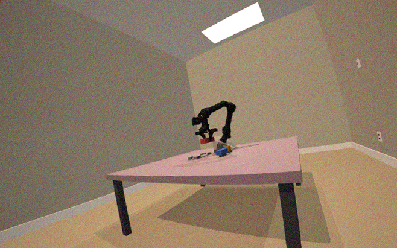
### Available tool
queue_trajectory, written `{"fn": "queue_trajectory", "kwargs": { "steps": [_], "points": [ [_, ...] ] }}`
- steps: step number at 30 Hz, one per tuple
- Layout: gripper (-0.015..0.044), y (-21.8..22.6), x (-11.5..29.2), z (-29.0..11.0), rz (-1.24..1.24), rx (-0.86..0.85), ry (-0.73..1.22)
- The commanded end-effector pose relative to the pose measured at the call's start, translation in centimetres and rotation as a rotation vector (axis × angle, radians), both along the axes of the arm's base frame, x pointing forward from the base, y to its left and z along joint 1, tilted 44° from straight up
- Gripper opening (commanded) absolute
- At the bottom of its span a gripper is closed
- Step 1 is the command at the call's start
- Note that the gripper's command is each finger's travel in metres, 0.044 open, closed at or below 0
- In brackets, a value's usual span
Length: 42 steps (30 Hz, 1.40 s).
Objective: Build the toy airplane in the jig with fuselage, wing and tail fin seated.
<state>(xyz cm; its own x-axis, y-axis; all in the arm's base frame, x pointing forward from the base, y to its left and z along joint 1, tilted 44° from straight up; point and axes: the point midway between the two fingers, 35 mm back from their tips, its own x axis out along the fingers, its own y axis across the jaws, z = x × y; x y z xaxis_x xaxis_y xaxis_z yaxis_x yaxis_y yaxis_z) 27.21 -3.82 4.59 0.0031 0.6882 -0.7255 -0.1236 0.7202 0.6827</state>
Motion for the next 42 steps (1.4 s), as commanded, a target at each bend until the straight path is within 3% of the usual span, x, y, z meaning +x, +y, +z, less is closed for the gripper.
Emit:
{"fn": "queue_trajectory", "kwargs": {
  "steps": [1, 37, 42],
  "points": [
    [0.0000, -0.8, 0.2, -1.3, -0.010, -0.007, 0.001],
    [0.0000, -4.6, -0.8, -11.7, -0.088, -0.008, 0.074],
    [0.0131, -4.7, -0.8, -11.7, -0.088, -0.008, 0.074]
  ]
}}
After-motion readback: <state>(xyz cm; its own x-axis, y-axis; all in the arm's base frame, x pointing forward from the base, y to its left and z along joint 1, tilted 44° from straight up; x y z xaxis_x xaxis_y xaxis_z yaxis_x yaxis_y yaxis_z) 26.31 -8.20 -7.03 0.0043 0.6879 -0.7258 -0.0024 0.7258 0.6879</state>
